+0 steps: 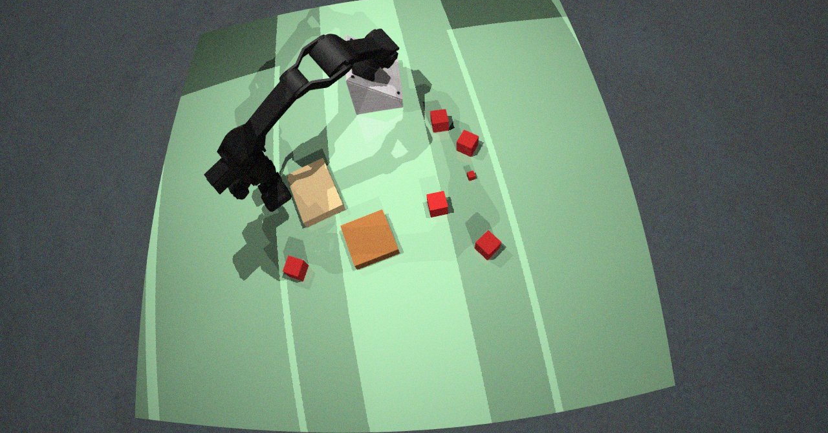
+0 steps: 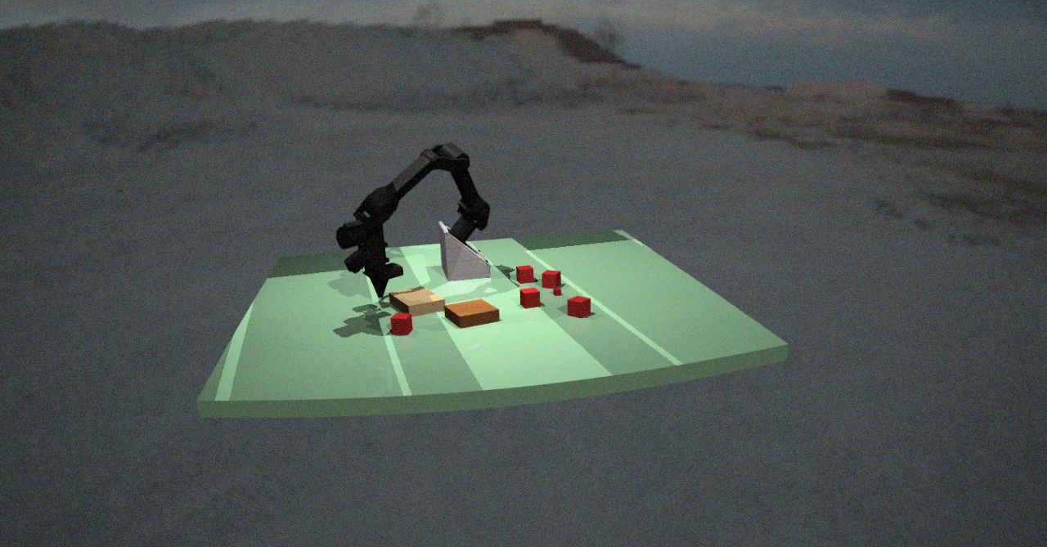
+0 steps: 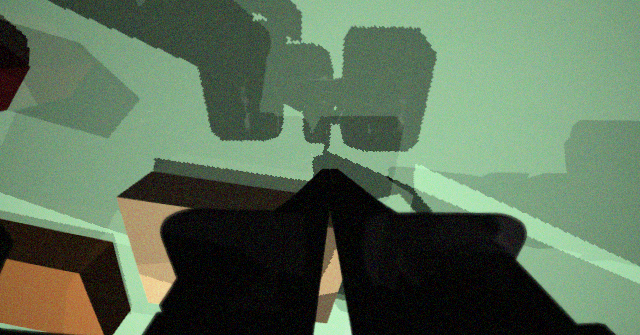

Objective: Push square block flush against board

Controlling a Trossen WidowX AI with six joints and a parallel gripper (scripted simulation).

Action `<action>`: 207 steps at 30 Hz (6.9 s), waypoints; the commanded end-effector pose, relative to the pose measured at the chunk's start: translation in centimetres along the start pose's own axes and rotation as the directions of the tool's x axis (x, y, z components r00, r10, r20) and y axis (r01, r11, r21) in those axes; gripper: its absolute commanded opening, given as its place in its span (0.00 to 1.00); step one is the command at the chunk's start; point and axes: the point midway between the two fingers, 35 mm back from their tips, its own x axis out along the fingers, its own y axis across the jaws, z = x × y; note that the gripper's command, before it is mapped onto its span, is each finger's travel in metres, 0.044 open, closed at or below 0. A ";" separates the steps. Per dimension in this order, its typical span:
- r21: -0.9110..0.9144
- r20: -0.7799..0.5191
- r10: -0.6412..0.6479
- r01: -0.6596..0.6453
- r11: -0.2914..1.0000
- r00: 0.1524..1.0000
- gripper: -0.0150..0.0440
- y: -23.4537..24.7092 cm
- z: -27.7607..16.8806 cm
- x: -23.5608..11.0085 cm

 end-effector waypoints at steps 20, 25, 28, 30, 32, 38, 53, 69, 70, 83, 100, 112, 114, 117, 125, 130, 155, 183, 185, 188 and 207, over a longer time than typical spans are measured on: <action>0.161 0.031 0.007 -0.012 0.987 1.000 0.25 -0.5 -0.8 2.6; 0.161 0.031 0.007 -0.012 0.987 1.000 0.25 -0.5 -0.9 2.6; 0.161 0.031 0.007 -0.012 0.987 1.000 0.25 -0.4 -1.1 2.6; 0.162 0.030 0.007 -0.012 0.987 1.000 0.25 -0.3 -1.3 2.6; 0.162 0.030 0.007 -0.012 0.987 1.000 0.25 -0.3 -1.5 2.7; 0.162 0.030 0.007 -0.012 0.987 1.000 0.25 -0.1 -2.2 2.7; 0.162 0.029 0.007 -0.012 0.987 1.000 0.25 0.3 -3.9 2.7; 0.163 0.028 0.007 -0.012 0.987 1.000 0.25 0.7 -5.4 2.8; 0.163 0.028 0.007 -0.012 0.987 1.000 0.25 0.7 -5.3 2.8; 0.162 0.029 0.007 -0.012 0.987 1.000 0.25 0.5 -3.2 2.7; 0.161 0.031 0.007 -0.012 0.987 0.999 0.25 0.2 -0.5 2.6; 0.162 0.033 0.006 -0.011 0.987 0.999 0.25 0.0 -0.4 -2.9; 0.162 0.033 0.006 -0.011 0.987 0.999 0.25 0.0 -0.4 -2.9; 0.171 0.042 0.015 -0.022 0.985 0.999 0.25 0.3 -0.3 -2.8; 0.223 0.030 0.008 -0.015 0.975 1.000 0.25 5.0 -1.9 -2.9; 0.223 0.030 0.009 -0.016 0.975 1.000 0.25 5.1 -1.8 -0.1; 0.223 0.028 0.010 -0.016 0.975 1.000 0.25 5.7 -3.5 2.7; 0.224 0.026 0.010 -0.016 0.974 1.000 0.25 6.6 -6.7 2.8; 0.224 0.025 0.010 -0.016 0.974 1.000 0.25 6.7 -6.9 2.8; 0.224 0.025 0.010 -0.016 0.974 1.000 0.25 6.8 -7.3 2.8; 0.225 0.022 0.011 -0.016 0.974 1.000 0.25 7.1 -9.6 3.0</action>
